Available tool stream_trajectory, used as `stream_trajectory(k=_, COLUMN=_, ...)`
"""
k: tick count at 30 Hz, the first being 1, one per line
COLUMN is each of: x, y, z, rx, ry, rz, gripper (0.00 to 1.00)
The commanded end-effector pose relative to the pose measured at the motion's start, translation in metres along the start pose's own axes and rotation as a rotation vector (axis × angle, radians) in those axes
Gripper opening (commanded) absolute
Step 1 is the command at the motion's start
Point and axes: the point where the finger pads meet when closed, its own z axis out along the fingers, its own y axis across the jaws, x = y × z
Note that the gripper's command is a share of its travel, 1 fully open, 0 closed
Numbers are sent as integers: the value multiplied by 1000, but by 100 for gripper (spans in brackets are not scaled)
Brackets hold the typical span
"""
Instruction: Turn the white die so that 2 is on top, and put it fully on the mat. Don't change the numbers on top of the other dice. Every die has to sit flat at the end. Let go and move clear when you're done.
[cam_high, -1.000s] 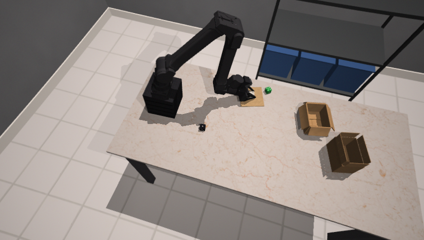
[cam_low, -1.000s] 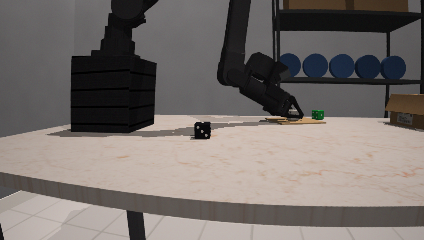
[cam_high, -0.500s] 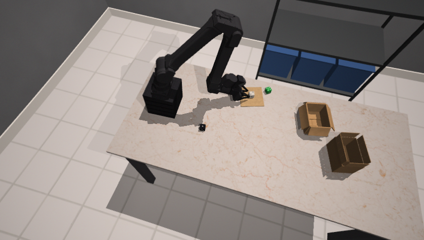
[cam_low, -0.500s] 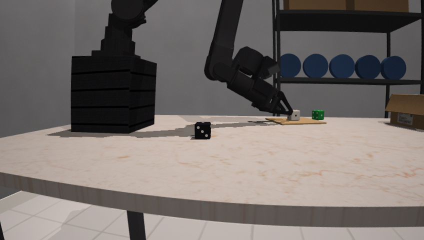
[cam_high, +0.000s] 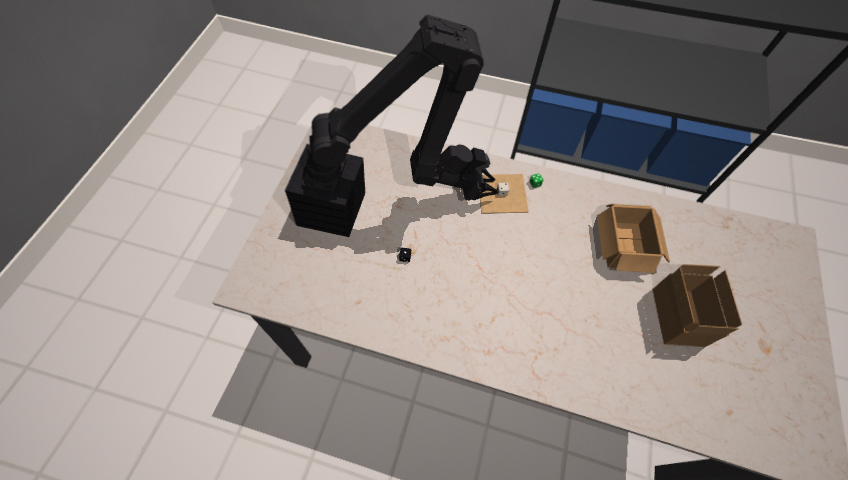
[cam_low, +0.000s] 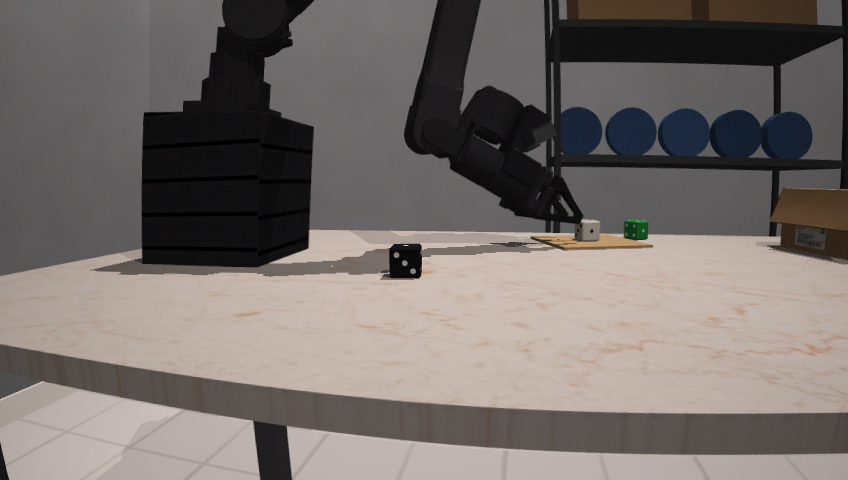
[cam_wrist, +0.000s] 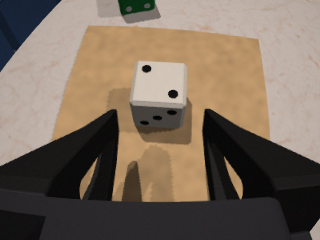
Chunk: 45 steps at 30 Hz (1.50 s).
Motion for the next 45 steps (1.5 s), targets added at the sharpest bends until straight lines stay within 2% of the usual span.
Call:
stream_trajectory(k=1, x=-22, y=-4, z=-8, rx=7, ry=-16, rz=0, gripper=45)
stream_trajectory(k=8, x=-48, y=0, z=-24, rx=1, ry=-16, rz=0, gripper=45)
stream_trajectory(k=15, x=-58, y=2, z=-29, rx=-2, ry=-16, rz=0, gripper=45)
stream_trajectory(k=27, x=-68, y=3, z=-21, rx=-3, ry=-5, rz=3, gripper=45)
stream_trajectory(k=30, x=-71, y=4, z=-19, rx=-4, ry=43, rz=5, gripper=45)
stream_trajectory(k=34, x=-79, y=4, z=-16, rx=-4, ry=144, rz=6, gripper=45)
stream_trajectory(k=38, x=-91, y=4, z=-11, rx=-3, ry=286, rz=6, gripper=45)
stream_trajectory(k=42, x=-104, y=4, z=-7, rx=-2, ry=460, rz=5, gripper=45)
stream_trajectory(k=44, x=-104, y=4, z=-7, rx=-2, ry=460, rz=5, gripper=45)
stream_trajectory(k=45, x=-88, y=5, z=-3, rx=-2, ry=545, rz=4, gripper=45)
